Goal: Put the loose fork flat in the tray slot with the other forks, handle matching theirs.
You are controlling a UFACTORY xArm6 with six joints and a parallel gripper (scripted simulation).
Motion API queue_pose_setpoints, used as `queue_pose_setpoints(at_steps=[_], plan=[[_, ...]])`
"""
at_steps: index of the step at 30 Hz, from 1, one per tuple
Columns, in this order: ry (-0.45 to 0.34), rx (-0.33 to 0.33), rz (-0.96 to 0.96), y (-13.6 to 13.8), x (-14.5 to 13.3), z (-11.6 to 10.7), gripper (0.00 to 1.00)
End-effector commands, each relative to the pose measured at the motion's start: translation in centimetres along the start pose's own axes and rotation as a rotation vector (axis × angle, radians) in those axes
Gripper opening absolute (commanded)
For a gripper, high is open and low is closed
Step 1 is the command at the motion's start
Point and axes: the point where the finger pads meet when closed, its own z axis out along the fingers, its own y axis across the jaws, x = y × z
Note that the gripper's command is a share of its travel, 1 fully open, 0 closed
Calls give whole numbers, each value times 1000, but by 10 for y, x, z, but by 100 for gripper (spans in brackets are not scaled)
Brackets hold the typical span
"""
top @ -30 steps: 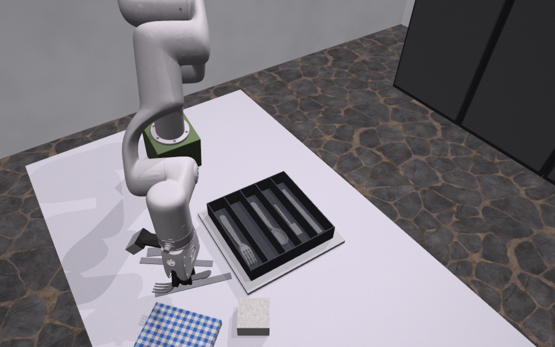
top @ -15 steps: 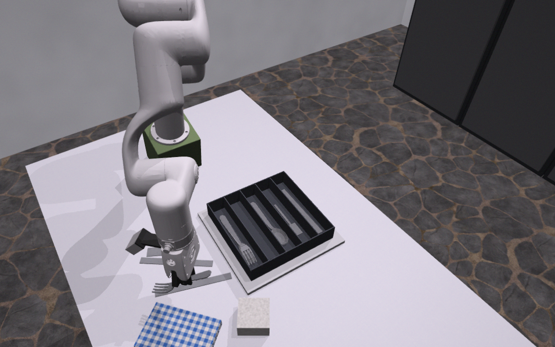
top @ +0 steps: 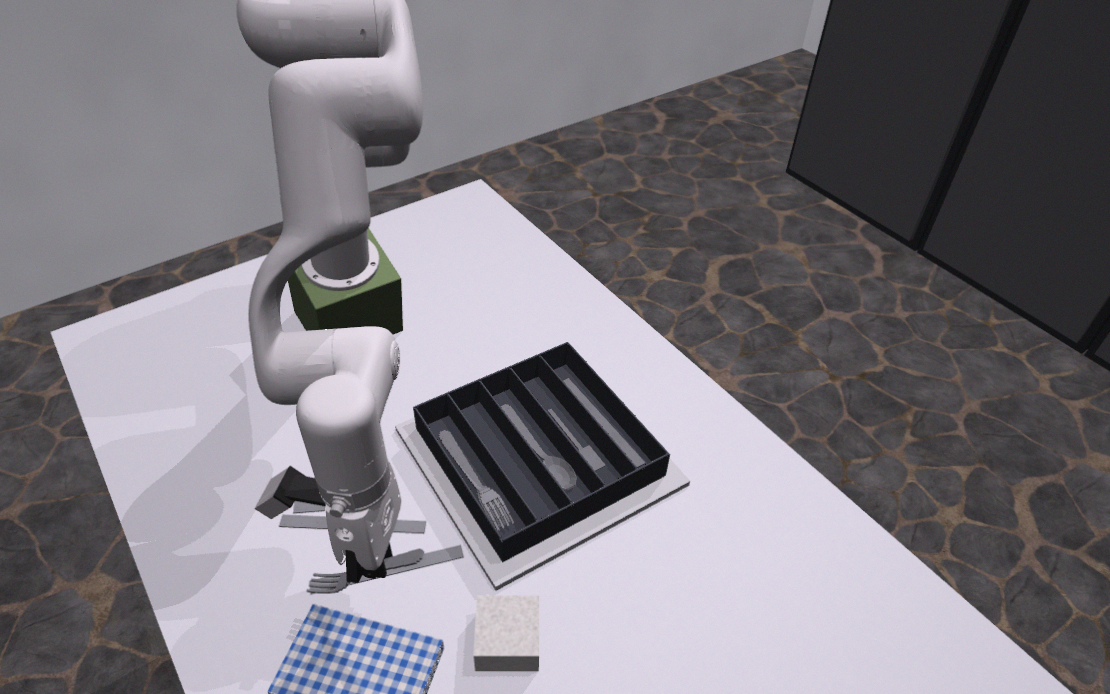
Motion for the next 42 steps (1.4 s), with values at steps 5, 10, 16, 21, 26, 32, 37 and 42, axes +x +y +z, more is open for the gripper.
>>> queue_pose_setpoints(at_steps=[5, 10, 16, 21, 26, 32, 37, 42], plan=[[-2, 4, 0, -2, -1, 21, 6], [-2, 4, 0, -2, -1, 42, 6], [-2, 4, 0, -2, -1, 66, 6], [-2, 4, 0, -2, -1, 77, 6], [-2, 4, 0, -2, -1, 93, 6], [-2, 4, 0, -2, -1, 106, 6], [-2, 4, 0, -2, -1, 111, 6], [-2, 4, 0, -2, -1, 113, 6]])
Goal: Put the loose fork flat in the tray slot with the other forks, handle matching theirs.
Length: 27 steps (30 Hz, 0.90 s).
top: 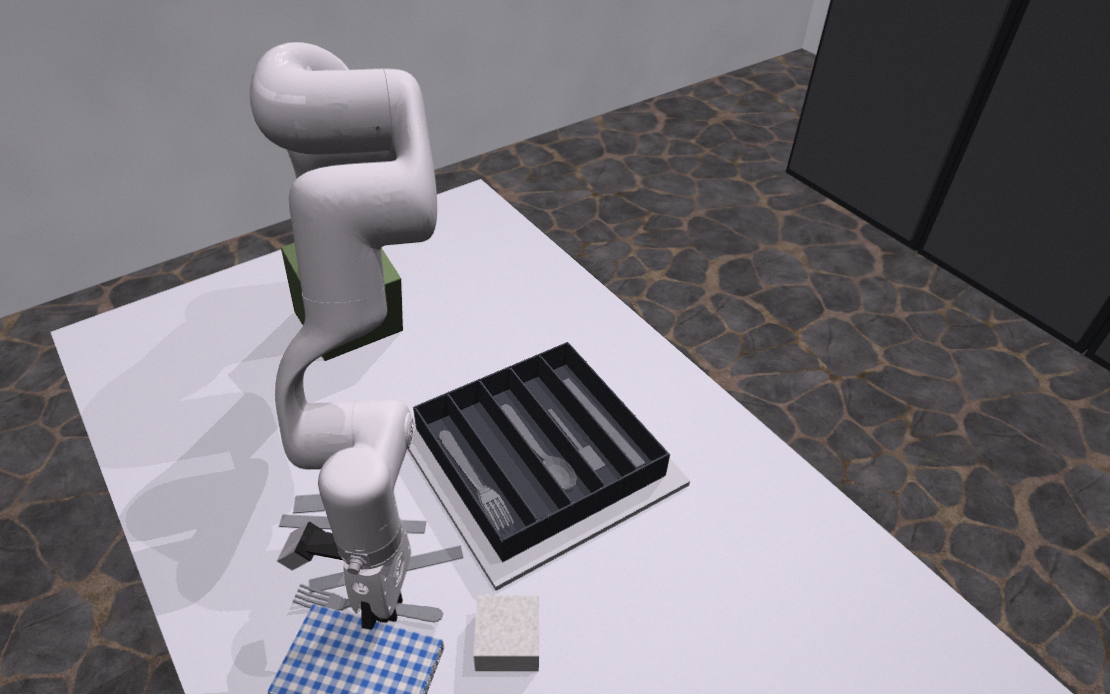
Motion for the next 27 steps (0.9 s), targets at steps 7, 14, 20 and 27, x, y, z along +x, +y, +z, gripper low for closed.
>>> queue_pose_setpoints(at_steps=[7, 14, 20, 27], plan=[[-2, 4, 0, -2, -1, 1, 100], [-2, 4, 0, -2, -1, 1, 100], [-2, 4, 0, -2, -1, 1, 100], [-2, 4, 0, -2, -1, 1, 100]])
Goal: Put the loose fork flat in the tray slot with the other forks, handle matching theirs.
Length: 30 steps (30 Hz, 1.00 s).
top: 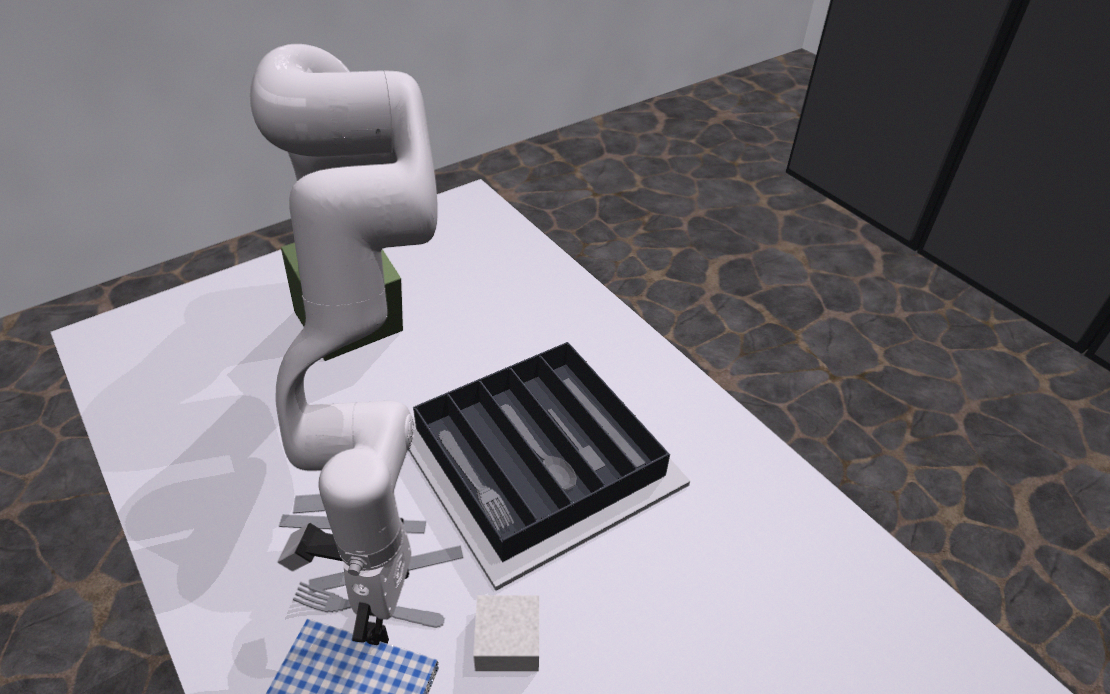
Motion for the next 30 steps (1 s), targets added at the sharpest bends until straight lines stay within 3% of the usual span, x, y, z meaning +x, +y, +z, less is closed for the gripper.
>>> queue_pose_setpoints(at_steps=[1, 12, 20, 30], plan=[[-2, 4, 0, -2, -1, -2, 100], [-2, 4, 0, -2, -1, -8, 100], [-2, 4, 0, -2, -1, -31, 100], [-2, 4, 0, -1, -1, -74, 100]])
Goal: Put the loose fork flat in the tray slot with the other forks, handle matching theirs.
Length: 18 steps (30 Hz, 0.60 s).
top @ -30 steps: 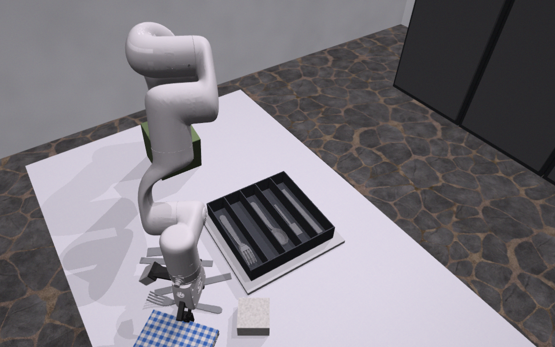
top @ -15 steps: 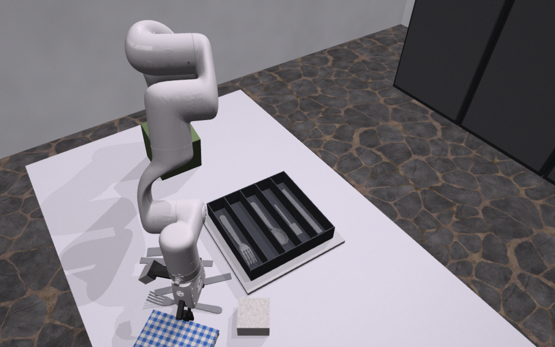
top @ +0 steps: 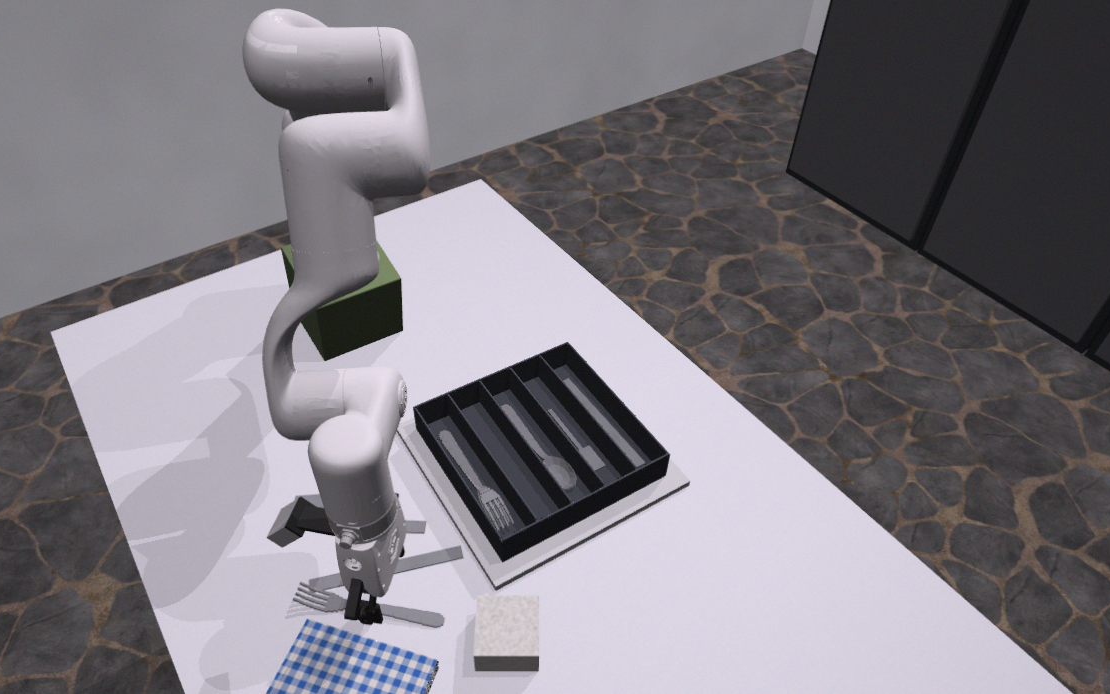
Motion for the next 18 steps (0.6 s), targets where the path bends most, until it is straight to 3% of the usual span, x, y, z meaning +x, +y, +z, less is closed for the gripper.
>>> queue_pose_setpoints(at_steps=[1, 18], plan=[[-1, 3, 0, -1, 0, -20, 100], [-1, 3, 0, -1, 0, -25, 100]])
